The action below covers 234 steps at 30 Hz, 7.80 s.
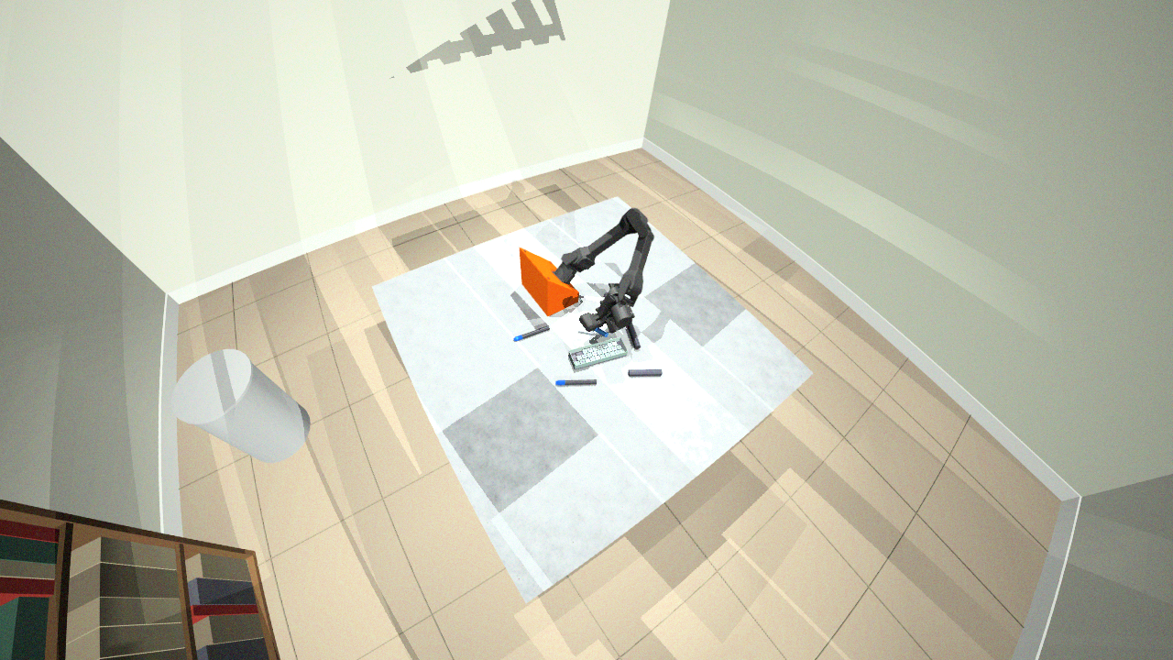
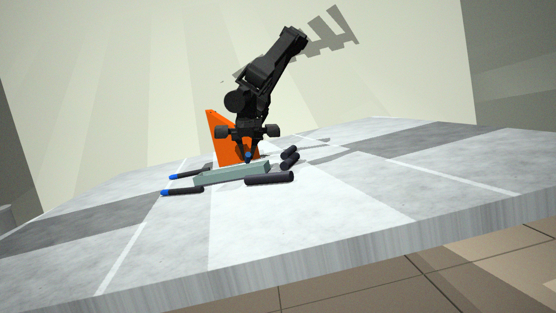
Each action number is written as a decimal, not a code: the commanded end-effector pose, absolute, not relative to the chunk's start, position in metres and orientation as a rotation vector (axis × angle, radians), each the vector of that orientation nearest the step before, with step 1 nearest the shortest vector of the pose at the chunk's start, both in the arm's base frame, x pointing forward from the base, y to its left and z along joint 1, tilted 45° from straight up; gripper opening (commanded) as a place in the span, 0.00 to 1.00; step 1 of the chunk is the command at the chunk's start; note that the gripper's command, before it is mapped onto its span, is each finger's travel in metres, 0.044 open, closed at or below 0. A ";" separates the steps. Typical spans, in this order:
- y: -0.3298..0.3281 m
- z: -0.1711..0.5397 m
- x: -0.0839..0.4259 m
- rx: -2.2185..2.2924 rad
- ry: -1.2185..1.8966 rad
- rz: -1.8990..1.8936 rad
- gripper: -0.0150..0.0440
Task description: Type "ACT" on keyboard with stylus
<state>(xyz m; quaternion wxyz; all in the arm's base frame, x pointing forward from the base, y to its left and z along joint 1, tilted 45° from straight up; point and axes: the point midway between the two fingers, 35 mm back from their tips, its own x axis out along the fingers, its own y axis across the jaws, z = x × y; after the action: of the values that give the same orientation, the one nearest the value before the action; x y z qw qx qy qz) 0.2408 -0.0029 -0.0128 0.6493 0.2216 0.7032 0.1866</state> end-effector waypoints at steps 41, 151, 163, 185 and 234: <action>-0.084 0.027 0.287 0.866 0.533 -0.186 0.25; -0.050 -0.011 0.300 0.871 0.529 -0.186 0.39; -0.048 -0.013 0.300 0.871 0.529 -0.186 0.39; -0.070 0.008 0.298 0.869 0.529 -0.186 0.39; -0.104 -0.014 0.278 0.975 0.636 -0.705 0.25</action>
<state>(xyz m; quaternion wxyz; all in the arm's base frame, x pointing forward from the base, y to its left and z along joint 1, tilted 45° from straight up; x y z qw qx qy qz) 0.2801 -0.1094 -0.0061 0.7810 0.4506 0.2901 -0.3207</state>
